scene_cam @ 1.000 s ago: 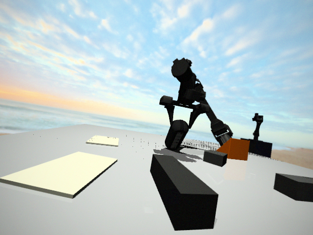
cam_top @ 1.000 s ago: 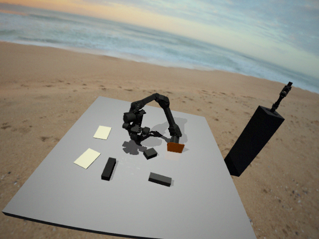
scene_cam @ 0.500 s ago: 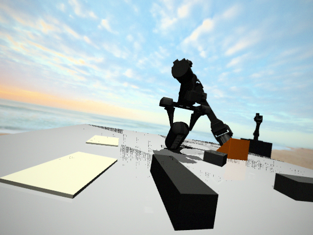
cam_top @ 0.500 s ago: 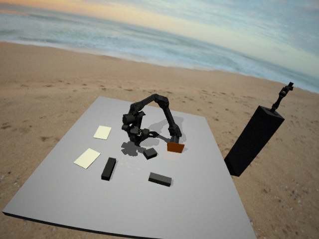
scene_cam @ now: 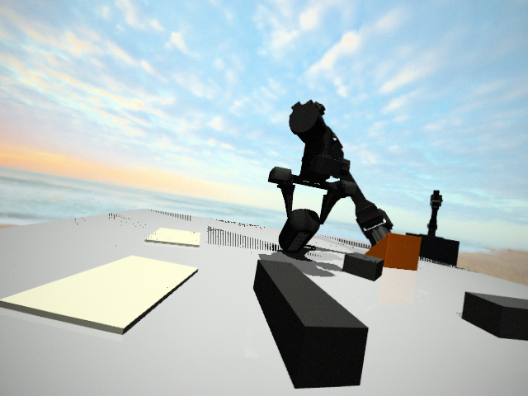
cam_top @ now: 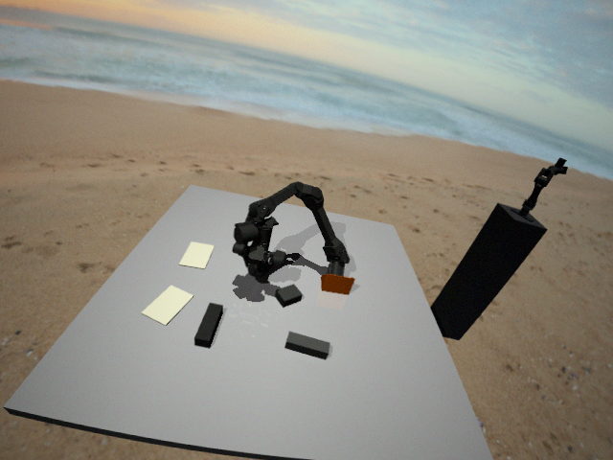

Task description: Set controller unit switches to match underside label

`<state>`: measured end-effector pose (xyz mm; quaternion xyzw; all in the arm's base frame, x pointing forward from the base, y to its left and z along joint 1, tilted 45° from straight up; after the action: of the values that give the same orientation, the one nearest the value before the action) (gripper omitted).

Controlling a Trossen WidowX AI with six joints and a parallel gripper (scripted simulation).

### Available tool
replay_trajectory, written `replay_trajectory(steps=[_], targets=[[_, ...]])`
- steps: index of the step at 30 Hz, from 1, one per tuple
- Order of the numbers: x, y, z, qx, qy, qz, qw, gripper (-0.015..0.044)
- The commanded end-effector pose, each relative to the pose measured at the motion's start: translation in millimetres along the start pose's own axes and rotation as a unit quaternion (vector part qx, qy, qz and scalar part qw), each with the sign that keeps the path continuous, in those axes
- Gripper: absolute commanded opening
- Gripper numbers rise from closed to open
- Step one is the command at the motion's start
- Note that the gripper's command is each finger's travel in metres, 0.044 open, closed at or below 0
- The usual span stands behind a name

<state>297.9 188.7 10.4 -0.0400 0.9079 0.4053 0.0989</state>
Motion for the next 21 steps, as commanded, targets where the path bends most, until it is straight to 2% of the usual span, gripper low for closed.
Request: replay_trajectory(steps=[1, 21], targets=[[1, -10, -2, 0.011, 0.001, 0.007, 1.000, 0.0338], [2, -22, 6, 0.011, 0.000, 0.007, 1.000, 0.0338]])
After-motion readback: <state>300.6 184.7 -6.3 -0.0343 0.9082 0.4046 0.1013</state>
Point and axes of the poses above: the point midway between the two fingers, 35 mm back from their tips, its own y axis back along the fingers, its own x axis across the jaws, z = x × y, the point moved 2 cm from there along y, back along the fingers, and after that the axes turned 7 degrees about -y, right-handed, at the moved point
